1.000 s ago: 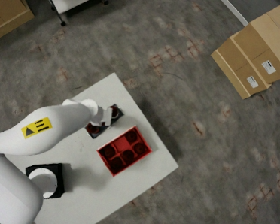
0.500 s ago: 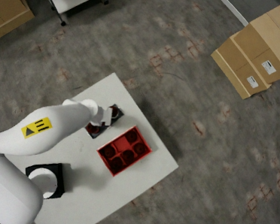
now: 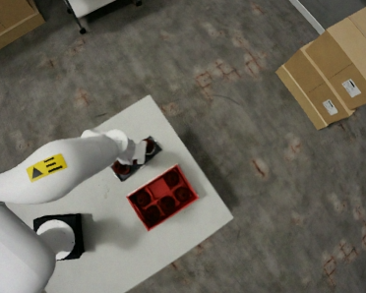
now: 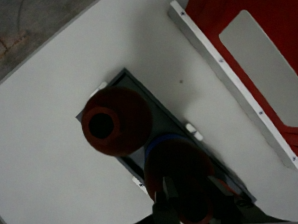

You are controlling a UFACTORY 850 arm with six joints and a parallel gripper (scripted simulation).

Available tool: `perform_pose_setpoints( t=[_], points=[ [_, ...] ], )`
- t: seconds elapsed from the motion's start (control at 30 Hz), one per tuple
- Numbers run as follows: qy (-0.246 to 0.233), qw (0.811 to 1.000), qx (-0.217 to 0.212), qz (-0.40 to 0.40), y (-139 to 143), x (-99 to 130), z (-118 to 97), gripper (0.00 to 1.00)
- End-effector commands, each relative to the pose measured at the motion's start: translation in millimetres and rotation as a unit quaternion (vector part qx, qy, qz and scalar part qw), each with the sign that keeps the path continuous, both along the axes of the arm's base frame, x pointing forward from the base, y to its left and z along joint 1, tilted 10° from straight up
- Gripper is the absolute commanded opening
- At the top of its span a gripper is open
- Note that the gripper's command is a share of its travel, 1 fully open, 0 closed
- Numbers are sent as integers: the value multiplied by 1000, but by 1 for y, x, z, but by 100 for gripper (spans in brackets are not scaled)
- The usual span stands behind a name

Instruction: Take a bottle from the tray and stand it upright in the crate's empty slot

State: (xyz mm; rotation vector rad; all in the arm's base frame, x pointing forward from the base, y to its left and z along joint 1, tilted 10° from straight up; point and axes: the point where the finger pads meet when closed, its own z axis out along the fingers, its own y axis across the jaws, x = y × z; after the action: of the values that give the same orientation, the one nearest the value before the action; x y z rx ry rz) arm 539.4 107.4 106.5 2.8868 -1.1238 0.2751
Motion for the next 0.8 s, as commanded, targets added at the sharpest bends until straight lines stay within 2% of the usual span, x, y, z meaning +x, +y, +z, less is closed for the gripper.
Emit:
perform_pose_setpoints(
  t=[0.0, 0.77],
  points=[
    [-1, 1000, 0, 0, 1, 1, 3, 0],
    [-1, 1000, 0, 0, 5, -3, 25, 0]
  ],
)
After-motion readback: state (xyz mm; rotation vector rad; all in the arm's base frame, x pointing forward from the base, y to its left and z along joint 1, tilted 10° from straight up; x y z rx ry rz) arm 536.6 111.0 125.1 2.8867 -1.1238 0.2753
